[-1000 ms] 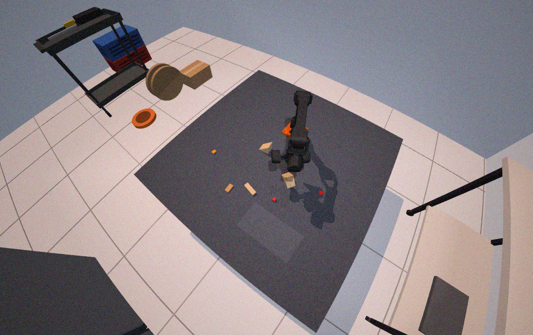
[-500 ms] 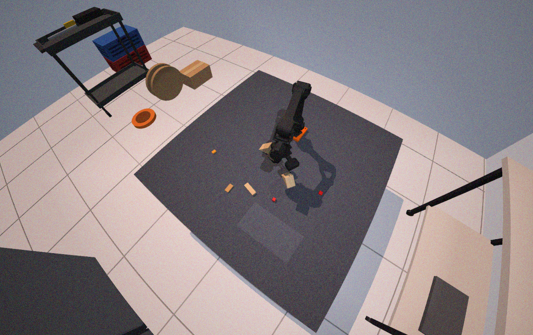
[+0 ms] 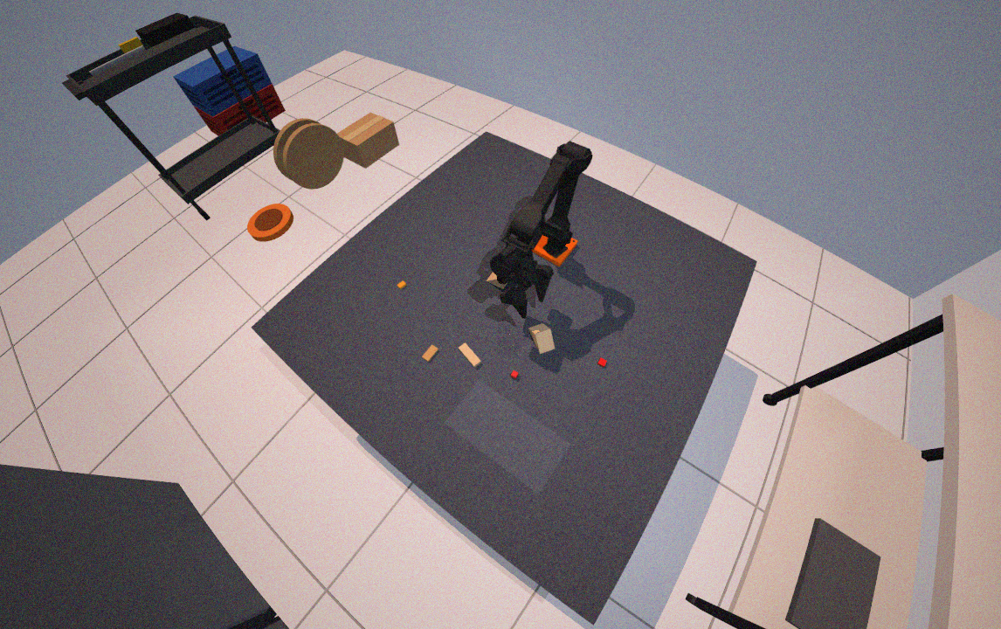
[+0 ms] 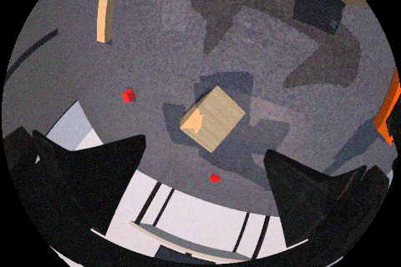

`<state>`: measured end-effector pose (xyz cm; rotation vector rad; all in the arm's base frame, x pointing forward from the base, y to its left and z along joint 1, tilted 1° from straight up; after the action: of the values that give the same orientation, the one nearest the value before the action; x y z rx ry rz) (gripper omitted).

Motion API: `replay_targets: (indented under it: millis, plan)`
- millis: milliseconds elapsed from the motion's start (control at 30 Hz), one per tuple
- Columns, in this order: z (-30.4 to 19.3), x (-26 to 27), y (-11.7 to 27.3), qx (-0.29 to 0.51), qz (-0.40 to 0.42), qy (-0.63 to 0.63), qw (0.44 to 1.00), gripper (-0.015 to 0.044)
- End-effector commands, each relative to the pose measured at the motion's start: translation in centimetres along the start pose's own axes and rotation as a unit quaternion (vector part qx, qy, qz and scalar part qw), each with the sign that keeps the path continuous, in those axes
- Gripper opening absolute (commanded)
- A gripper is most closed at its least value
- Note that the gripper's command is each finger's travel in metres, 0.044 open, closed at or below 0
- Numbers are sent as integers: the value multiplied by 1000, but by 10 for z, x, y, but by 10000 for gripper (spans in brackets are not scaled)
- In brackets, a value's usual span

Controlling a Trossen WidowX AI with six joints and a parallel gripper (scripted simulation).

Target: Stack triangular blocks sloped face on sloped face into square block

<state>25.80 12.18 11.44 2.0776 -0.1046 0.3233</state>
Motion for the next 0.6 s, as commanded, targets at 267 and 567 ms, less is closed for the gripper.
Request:
replay_targets:
  millis: [267,567]
  plan:
    - [12,-21,-1,102,37,-296,949,440]
    - [11,-15,-23,99,36,-288,952,440]
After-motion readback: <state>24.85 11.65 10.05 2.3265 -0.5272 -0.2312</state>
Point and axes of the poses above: the point midway between the two fingers, 35 mm back from their tips, its own y axis back along the fingers, its own x axis across the jaws, z = x × y, the point moved 1 cm from there along y, back along the fingers, and after that the axes turned 6 degrees about -y, right-handed, at the moved point
